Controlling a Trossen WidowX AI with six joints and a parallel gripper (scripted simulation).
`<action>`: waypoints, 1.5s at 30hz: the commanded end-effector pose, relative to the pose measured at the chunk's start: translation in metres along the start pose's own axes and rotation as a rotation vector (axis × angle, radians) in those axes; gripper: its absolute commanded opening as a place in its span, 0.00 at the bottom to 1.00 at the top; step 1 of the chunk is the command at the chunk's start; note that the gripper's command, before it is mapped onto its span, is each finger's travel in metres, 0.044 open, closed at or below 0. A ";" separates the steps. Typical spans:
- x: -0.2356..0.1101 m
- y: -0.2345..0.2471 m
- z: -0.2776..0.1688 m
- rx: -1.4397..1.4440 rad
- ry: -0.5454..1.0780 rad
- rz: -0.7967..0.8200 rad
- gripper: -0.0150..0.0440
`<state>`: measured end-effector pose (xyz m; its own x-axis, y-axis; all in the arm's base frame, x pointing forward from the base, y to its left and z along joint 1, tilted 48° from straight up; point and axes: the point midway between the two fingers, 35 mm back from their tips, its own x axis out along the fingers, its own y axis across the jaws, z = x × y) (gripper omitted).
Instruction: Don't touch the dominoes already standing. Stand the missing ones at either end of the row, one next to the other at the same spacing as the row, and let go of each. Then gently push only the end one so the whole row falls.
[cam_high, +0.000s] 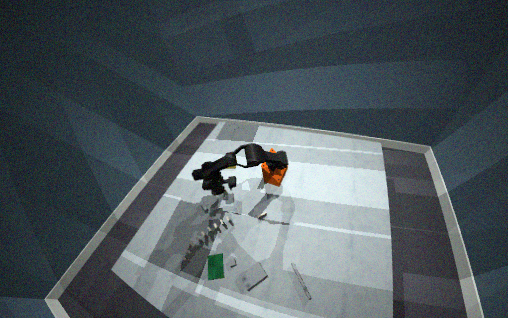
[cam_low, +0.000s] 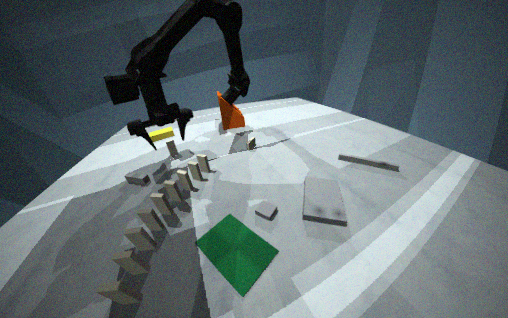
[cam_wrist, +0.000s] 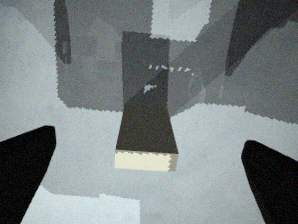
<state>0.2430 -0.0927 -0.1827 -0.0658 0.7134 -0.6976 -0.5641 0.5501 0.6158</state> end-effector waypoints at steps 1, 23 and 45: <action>0.009 0.002 -0.001 0.008 -0.002 0.011 1.00; 0.012 0.002 -0.001 0.008 -0.002 0.011 0.44; -0.127 0.004 0.014 0.112 0.008 0.003 0.44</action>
<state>0.2514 -0.1820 -0.0946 -0.0680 0.7136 -0.6972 -0.5265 0.5679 0.6327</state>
